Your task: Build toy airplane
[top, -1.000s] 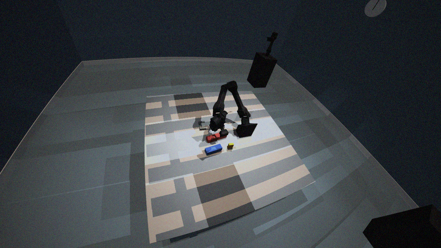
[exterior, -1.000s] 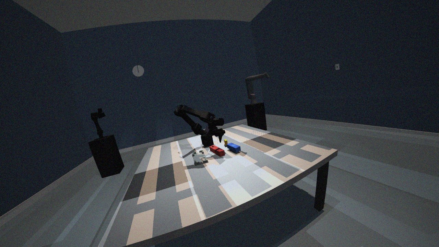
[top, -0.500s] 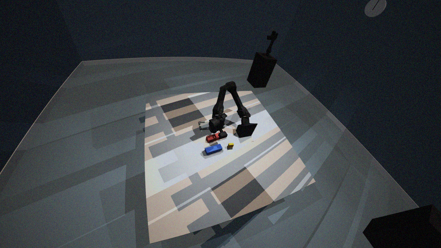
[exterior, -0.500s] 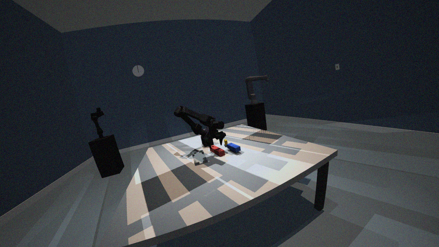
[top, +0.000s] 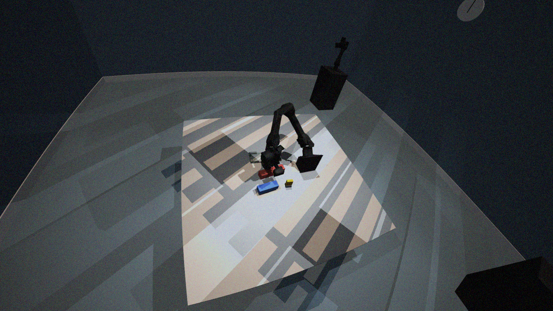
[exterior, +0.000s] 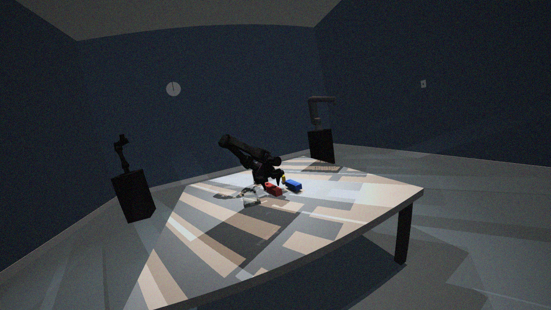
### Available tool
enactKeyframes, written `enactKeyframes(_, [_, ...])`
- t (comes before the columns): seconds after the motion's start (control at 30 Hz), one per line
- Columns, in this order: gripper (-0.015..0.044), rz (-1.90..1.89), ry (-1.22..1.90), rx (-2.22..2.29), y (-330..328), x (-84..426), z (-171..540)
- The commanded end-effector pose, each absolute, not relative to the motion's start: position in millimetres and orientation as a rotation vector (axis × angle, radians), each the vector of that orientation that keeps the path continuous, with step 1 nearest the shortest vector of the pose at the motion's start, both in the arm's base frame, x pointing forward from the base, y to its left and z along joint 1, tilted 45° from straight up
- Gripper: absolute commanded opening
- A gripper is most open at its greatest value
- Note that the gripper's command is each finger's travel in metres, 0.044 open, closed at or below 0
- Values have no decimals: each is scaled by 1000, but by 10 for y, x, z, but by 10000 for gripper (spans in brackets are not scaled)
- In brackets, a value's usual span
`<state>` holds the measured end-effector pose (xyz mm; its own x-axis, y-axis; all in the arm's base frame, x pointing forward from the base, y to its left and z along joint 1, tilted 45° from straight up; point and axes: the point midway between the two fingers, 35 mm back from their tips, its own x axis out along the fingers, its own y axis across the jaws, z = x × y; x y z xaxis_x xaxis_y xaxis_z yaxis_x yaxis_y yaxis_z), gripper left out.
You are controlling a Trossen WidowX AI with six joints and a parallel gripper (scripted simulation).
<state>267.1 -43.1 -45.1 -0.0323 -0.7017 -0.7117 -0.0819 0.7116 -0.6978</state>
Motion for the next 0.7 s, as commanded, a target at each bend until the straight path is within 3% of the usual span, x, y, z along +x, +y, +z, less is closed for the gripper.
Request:
enactKeyframes(0.0, [440, -561, 1553, -673, -495, 2644, -507])
enactKeyframes(0.3, [440, -562, 1553, -675, -583, 2630, -586])
enactKeyframes(0.63, [178, -562, 1553, -675, -583, 2630, -586])
enactKeyframes(0.67, [171, -562, 1553, -675, -583, 2630, -586])
